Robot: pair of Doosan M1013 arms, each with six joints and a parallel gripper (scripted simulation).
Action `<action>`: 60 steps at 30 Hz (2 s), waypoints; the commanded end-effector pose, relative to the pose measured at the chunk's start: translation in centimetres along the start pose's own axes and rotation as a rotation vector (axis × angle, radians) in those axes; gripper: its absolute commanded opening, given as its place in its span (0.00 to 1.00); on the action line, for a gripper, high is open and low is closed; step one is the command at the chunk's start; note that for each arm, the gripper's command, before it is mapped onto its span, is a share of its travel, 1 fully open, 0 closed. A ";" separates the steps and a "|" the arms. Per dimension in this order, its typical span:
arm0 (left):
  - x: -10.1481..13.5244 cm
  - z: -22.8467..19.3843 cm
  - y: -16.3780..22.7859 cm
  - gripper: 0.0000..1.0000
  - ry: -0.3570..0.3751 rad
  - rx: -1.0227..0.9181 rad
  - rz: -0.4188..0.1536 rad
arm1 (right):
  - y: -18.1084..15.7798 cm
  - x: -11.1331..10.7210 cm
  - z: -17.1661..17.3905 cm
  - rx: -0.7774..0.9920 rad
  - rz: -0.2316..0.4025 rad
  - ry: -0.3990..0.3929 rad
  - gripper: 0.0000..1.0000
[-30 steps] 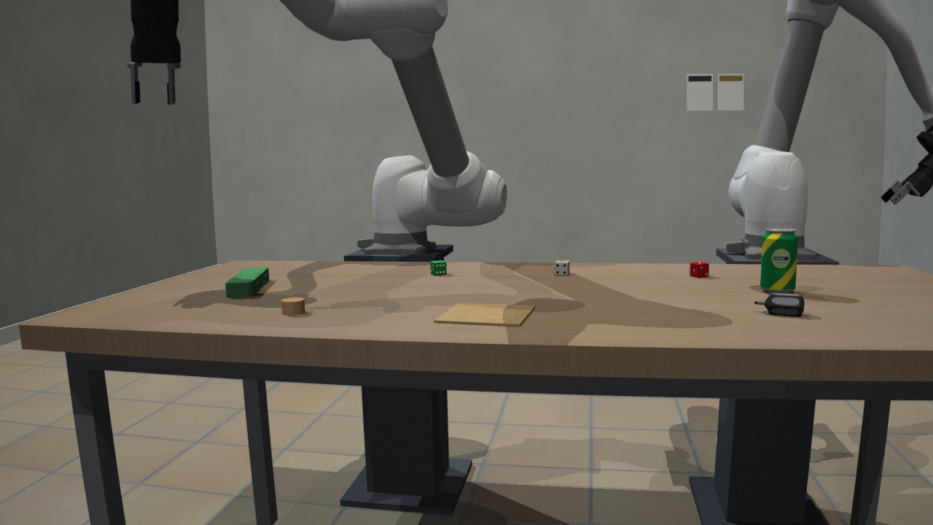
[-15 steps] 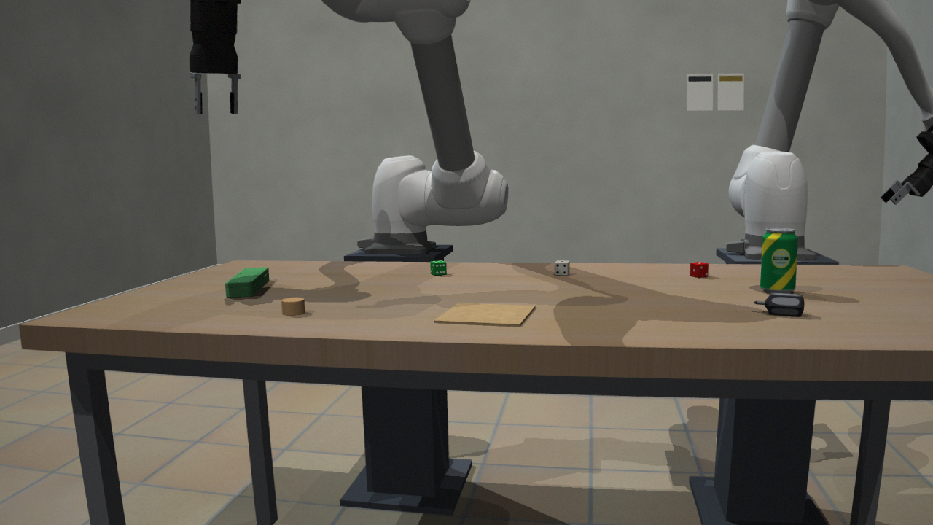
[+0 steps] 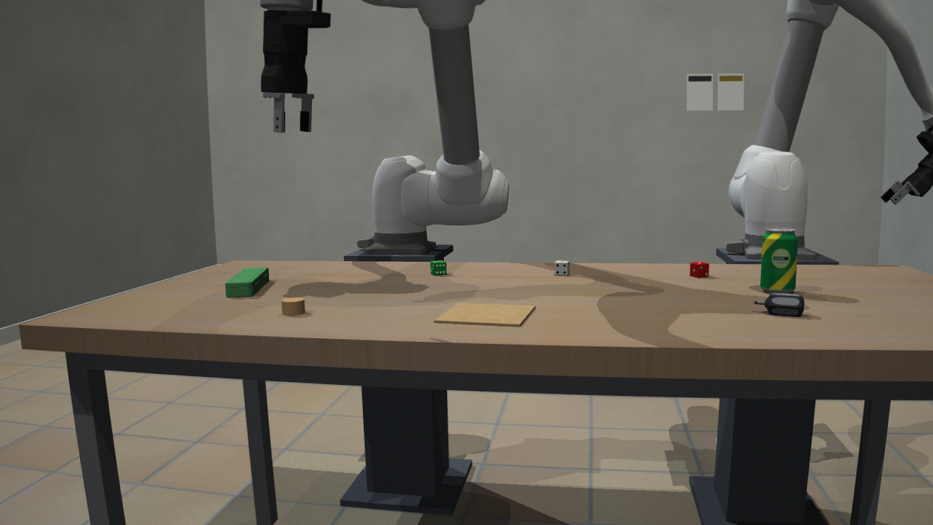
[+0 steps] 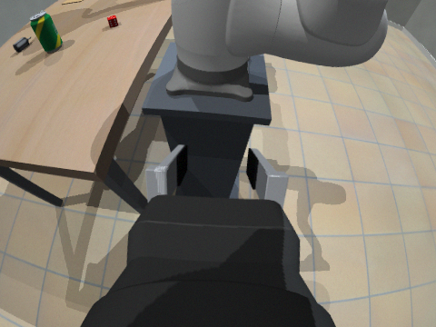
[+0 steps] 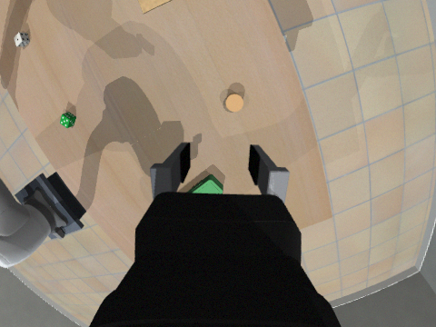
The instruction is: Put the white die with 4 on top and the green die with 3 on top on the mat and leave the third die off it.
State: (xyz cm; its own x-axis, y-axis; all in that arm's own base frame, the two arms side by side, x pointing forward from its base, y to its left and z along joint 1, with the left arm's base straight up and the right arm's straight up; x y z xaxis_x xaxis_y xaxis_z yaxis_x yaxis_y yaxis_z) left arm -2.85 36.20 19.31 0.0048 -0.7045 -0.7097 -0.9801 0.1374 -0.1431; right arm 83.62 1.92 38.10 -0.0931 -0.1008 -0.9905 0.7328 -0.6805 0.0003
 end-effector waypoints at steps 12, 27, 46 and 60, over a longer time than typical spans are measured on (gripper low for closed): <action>0.2 -0.4 0.3 1.00 0.005 -0.007 0.006 | -12.7 4.1 0.1 -0.376 0.018 0.044 1.00; 0.2 -0.4 0.3 1.00 0.005 -0.007 0.006 | -24.8 9.1 2.9 -0.722 0.039 0.076 1.00; 0.2 -0.4 0.3 1.00 0.005 -0.007 0.006 | -36.7 15.4 8.6 -1.075 0.068 0.106 1.00; 0.2 -0.4 0.3 1.00 0.005 -0.007 0.006 | -40.8 18.0 11.4 -1.203 0.081 0.116 1.00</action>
State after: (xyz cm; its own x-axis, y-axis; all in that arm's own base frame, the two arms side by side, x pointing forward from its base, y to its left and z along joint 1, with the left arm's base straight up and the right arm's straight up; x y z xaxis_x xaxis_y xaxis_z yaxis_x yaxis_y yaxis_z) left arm -2.85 36.20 19.31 0.0048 -0.7045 -0.7097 -0.9801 0.1374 -0.1431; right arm 45.39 19.42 22.25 -0.0038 -0.0101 -0.9999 0.9092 0.4163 -0.0076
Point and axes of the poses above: on each arm, the point where the finger pads meet when closed, its own x axis out along the fingers, its own y axis across the jaws, z = x × y, the point moved 5 cm from there along -x, back along the fingers, and after that the axes turned 14 degrees about x, right-handed, at the moved point
